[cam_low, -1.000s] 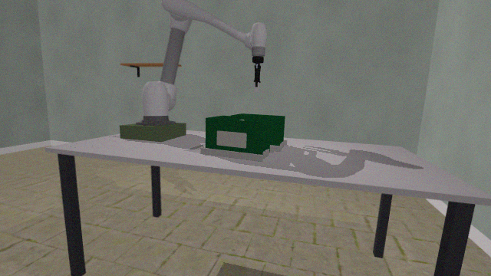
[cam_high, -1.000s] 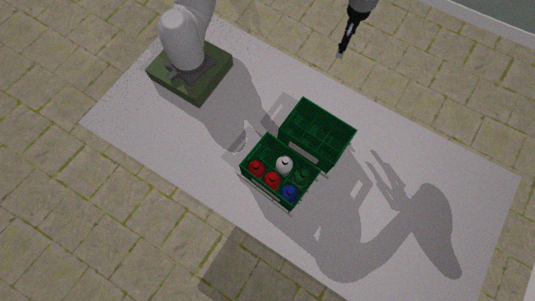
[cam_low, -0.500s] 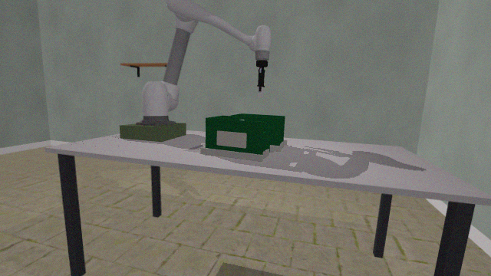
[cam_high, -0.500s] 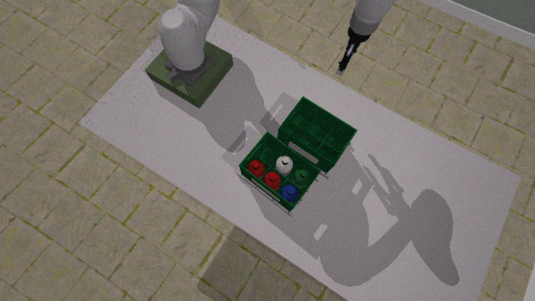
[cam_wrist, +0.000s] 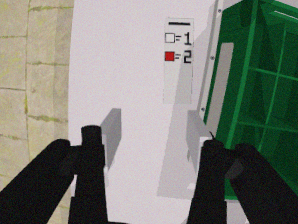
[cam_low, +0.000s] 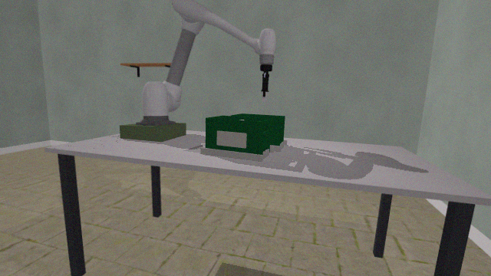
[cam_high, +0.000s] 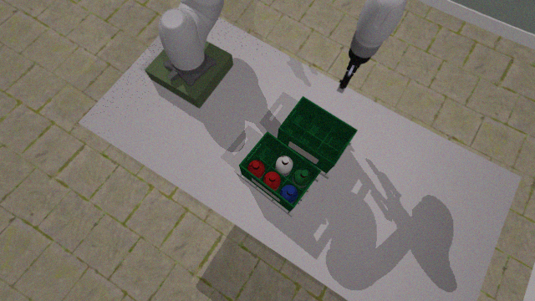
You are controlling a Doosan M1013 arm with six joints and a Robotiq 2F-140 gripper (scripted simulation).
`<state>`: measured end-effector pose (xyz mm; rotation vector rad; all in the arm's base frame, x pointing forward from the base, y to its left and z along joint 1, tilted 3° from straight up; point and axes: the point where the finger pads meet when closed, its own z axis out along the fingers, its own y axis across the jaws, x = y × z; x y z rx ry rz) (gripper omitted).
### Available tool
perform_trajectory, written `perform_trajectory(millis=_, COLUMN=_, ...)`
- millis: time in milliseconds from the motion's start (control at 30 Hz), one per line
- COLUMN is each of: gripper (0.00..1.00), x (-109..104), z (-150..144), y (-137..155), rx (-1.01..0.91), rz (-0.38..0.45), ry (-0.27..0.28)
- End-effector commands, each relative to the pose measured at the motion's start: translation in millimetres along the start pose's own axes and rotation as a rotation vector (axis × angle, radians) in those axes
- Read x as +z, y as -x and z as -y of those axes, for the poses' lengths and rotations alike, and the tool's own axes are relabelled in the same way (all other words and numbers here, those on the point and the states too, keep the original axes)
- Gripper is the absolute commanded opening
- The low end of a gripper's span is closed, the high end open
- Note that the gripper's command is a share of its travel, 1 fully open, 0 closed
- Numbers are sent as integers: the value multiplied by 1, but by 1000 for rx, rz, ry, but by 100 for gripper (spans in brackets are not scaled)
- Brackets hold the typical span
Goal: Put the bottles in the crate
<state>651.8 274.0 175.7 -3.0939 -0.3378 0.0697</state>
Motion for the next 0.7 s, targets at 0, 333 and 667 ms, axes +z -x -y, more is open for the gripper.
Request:
perform_trajectory(millis=0, gripper=38, x=7, z=-14, y=-13, rx=-3, rz=-4, ry=1)
perform_trajectory(millis=333, gripper=38, x=30, z=-50, y=-39, rx=-3, rz=-4, ry=1)
perform_trajectory(millis=667, gripper=38, x=30, z=-51, y=-40, rx=-3, rz=-4, ry=1)
